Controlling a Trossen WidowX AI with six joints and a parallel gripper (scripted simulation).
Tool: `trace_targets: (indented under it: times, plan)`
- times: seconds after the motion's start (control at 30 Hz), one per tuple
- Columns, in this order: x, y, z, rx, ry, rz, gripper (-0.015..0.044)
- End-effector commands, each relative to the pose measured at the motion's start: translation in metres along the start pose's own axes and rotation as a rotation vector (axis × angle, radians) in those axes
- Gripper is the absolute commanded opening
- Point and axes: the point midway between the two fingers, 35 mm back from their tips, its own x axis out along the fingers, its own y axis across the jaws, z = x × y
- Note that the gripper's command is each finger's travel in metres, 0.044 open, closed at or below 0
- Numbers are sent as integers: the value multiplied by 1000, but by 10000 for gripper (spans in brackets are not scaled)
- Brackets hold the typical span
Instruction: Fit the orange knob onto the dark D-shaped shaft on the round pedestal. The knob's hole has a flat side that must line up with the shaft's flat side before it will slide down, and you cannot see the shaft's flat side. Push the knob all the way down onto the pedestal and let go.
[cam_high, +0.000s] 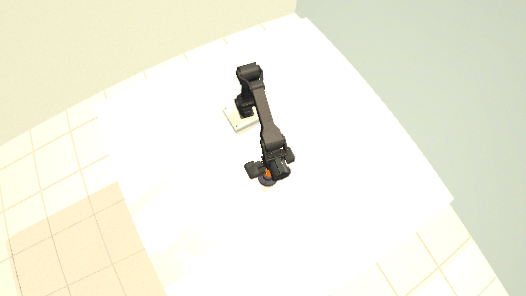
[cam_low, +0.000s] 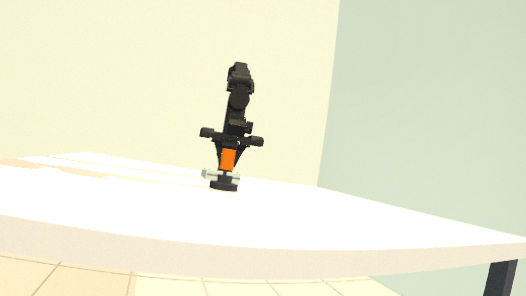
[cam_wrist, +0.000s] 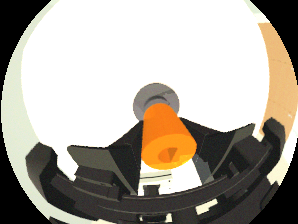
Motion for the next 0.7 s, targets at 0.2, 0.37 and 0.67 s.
trace_targets:
  times: [0.2,0.37,0.67]
  plan:
    - [-4,-1,0,6,-1,-3,0]
    - [-5,-1,0,92,-1,-3,0]
    - [-2,0,0,215,-1,-3,0]
